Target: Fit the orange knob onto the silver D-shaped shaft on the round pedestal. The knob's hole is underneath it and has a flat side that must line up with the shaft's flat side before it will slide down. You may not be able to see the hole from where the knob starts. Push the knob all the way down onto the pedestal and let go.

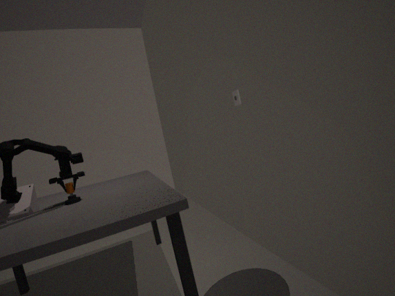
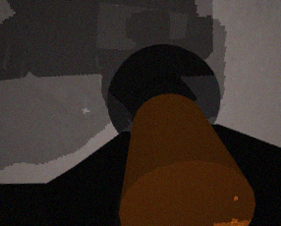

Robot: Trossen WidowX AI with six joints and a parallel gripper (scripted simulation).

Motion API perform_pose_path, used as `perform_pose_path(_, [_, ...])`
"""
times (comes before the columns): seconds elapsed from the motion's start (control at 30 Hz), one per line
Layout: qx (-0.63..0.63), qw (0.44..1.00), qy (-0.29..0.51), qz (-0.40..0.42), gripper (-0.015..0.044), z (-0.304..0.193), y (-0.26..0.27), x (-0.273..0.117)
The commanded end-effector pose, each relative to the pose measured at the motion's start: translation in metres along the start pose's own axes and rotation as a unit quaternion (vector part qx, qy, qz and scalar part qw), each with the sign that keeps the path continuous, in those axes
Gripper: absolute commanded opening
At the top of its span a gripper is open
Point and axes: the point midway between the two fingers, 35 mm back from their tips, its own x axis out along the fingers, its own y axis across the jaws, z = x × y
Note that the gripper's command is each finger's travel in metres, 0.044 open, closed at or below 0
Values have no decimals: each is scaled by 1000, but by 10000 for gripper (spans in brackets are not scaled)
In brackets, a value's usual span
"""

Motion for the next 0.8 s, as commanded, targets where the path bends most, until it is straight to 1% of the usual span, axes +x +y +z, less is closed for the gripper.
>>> perform_pose_path(0.0, [-2, 1000, 0, -2, 0, -1, -2, -3])
perform_pose_path(0.17, [-14, 1000, 0, -2, 0, -1, -2, -5])
perform_pose_path(0.37, [-106, 994, 0, -2, 0, 0, -1, -3])
perform_pose_path(0.77, [-106, 994, 0, -2, 0, 0, -1, 0])
